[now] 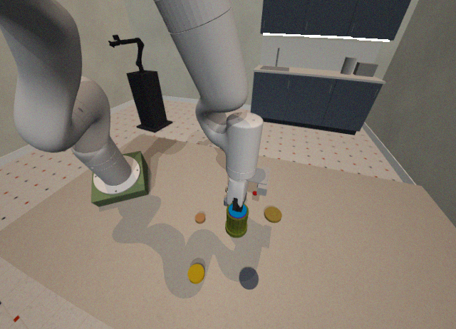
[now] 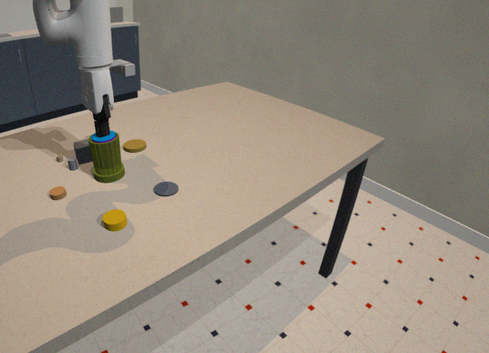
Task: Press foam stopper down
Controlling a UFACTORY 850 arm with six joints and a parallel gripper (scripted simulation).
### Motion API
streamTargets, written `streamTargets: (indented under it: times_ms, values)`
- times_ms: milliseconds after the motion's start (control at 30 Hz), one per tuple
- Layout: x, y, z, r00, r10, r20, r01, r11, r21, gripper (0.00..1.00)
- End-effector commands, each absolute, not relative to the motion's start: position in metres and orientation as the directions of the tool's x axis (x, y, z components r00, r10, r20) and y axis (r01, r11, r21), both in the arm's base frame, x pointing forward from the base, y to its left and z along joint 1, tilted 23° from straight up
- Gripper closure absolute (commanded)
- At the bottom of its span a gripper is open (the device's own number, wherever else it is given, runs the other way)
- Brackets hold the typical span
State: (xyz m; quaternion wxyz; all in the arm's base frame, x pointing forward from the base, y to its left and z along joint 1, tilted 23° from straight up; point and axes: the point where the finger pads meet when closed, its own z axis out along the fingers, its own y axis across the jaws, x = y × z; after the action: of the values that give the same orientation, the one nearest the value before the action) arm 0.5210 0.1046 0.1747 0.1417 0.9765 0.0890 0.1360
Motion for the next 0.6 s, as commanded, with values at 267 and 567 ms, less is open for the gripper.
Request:
streamTargets:
  times_ms: [267, 567]
  values:
    - [0.5234, 0.1033, 0.1692, 0.947, 0.212, 0.242, 0.135, -0.944, 0.301, 1.0]
    - [0.5247, 0.1022, 0.1653, 0.947, 0.212, 0.242, 0.135, -0.944, 0.301, 1.0]
